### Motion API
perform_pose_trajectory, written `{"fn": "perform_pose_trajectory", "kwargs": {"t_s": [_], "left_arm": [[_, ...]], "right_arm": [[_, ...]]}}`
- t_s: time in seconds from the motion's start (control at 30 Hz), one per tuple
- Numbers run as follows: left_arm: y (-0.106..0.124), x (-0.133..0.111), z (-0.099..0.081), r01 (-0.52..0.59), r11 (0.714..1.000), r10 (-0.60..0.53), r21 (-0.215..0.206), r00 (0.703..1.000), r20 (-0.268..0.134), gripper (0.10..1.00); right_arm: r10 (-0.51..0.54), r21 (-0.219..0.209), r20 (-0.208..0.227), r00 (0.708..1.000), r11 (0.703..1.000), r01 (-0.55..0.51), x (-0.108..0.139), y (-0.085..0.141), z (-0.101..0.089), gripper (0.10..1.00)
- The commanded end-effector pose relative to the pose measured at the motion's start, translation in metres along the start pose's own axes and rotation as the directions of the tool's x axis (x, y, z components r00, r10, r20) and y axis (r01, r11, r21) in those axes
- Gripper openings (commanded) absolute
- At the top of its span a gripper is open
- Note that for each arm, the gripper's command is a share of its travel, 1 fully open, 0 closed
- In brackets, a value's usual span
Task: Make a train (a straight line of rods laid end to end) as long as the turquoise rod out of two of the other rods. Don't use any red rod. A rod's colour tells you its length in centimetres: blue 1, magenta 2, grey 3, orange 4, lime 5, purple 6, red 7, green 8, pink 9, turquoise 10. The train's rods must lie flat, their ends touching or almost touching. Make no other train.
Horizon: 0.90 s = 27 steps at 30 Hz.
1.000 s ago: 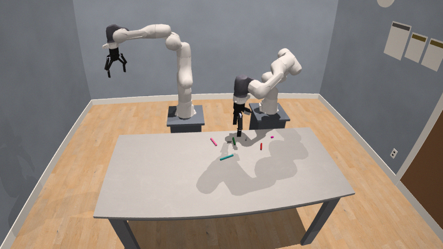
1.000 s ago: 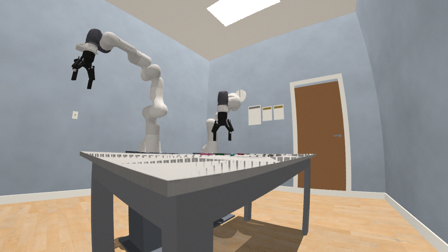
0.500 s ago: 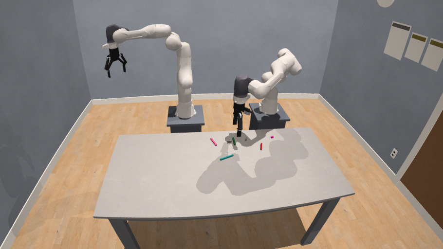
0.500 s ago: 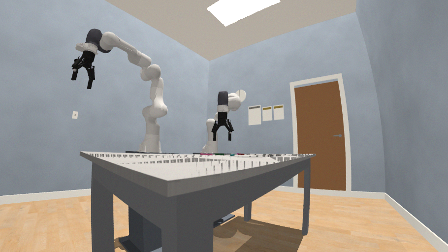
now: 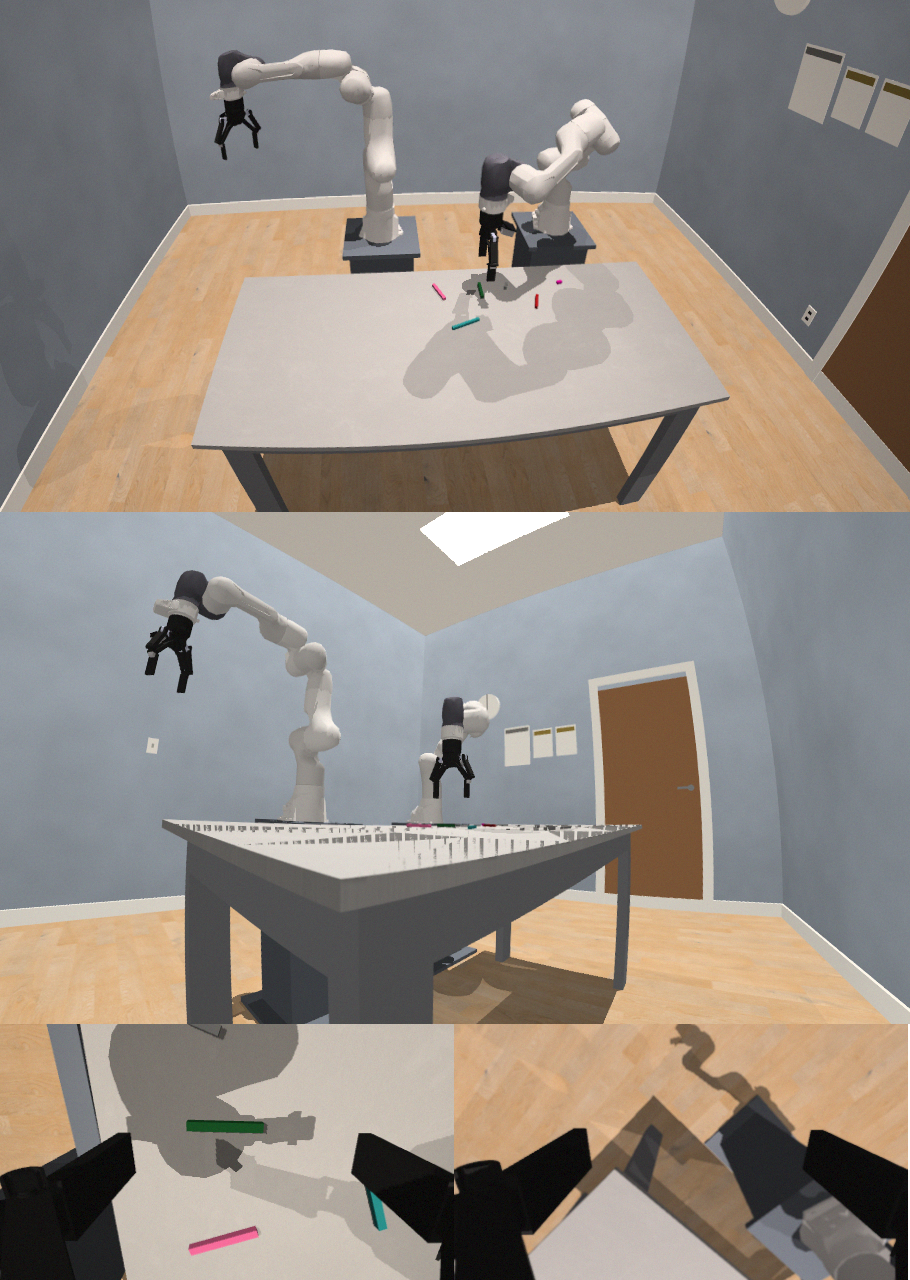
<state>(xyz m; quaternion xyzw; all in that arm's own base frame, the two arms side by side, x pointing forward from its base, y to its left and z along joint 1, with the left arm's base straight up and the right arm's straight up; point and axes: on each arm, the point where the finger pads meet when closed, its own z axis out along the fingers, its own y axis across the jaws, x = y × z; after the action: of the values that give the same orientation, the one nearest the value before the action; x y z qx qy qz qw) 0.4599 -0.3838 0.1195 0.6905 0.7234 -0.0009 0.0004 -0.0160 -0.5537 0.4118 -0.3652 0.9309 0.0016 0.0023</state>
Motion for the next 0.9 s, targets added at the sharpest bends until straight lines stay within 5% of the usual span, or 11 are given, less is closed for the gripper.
{"fn": "perform_pose_trajectory", "kwargs": {"t_s": [0.0,0.63,0.87], "left_arm": [[0.0,0.001,0.0,-0.005,1.0,0.005,-0.001,1.0,-0.003,1.0],[0.001,-0.003,0.0,-0.006,1.0,0.006,-0.002,1.0,-0.001,1.0],[0.007,-0.089,-0.012,-0.015,1.0,0.015,-0.001,1.0,0.02,1.0]], "right_arm": [[-0.005,0.001,-0.005,1.0,1.0,0.005,0.002,0.001,-0.001,1.0],[-0.005,0.001,-0.005,1.0,1.0,0.005,0.002,0.001,-0.001,1.0],[-0.005,0.001,-0.005,1.0,1.0,0.005,0.002,0.001,-0.001,1.0]]}}
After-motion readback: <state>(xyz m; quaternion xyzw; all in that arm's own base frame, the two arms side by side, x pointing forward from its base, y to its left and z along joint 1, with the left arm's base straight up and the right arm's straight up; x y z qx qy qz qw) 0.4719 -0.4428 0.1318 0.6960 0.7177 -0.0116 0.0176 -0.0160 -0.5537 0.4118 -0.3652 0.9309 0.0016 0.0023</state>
